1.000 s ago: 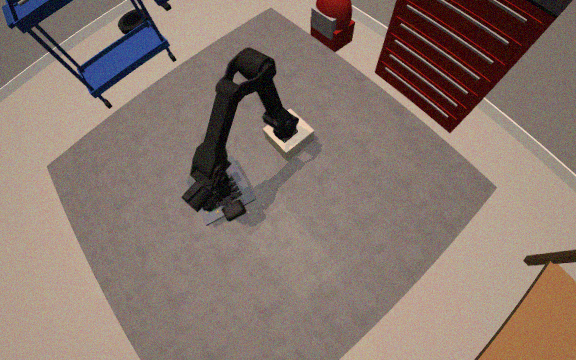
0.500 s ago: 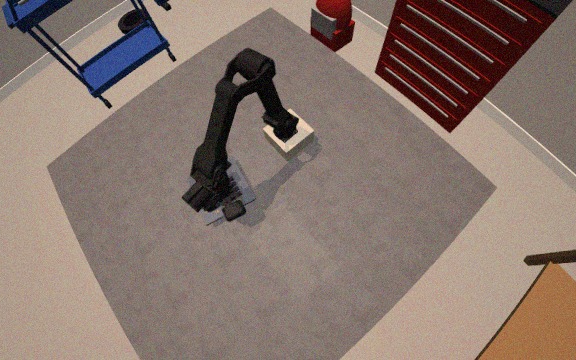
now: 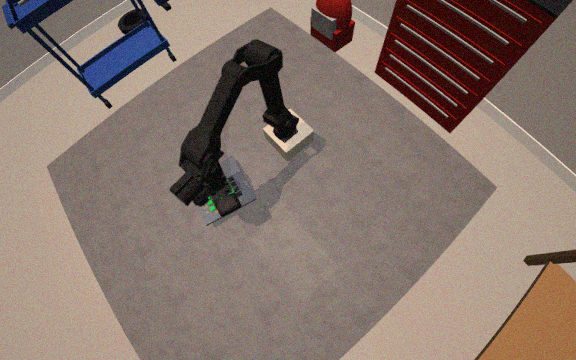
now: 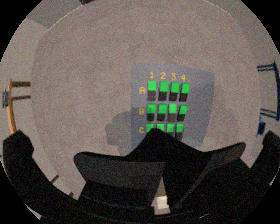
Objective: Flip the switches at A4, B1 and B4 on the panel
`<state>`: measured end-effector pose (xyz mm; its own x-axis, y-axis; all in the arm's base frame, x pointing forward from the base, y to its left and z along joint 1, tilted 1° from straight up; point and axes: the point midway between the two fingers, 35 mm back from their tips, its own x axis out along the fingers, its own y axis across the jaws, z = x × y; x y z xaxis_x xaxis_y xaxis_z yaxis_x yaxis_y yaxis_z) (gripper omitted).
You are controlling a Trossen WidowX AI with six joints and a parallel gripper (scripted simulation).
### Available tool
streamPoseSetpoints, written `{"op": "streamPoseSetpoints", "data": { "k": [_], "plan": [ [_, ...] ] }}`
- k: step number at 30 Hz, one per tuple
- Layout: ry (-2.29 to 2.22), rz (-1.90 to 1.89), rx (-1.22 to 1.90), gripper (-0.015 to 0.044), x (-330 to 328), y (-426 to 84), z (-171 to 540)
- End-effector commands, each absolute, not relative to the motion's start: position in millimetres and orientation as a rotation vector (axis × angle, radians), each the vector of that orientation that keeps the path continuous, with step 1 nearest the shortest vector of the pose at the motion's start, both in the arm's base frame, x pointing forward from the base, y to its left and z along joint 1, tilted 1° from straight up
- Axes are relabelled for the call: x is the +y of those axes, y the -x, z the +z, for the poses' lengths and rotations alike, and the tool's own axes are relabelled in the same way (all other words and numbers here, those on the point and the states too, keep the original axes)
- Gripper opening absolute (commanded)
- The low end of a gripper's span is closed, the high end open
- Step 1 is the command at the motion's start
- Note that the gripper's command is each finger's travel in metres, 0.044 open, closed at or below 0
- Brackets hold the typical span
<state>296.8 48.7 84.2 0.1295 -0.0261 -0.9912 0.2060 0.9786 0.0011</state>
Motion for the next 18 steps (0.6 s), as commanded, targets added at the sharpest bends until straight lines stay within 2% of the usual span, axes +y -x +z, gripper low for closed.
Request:
{"op": "streamPoseSetpoints", "data": {
  "k": [1,6,18],
  "plan": [
    [-0.150,-0.174,1.450,0.0000,40,-294,83],
    [-0.145,-0.179,1.449,0.0000,-14,-298,85],
    [-0.148,-0.178,1.475,0.0000,-17,-303,49]
  ]
}}
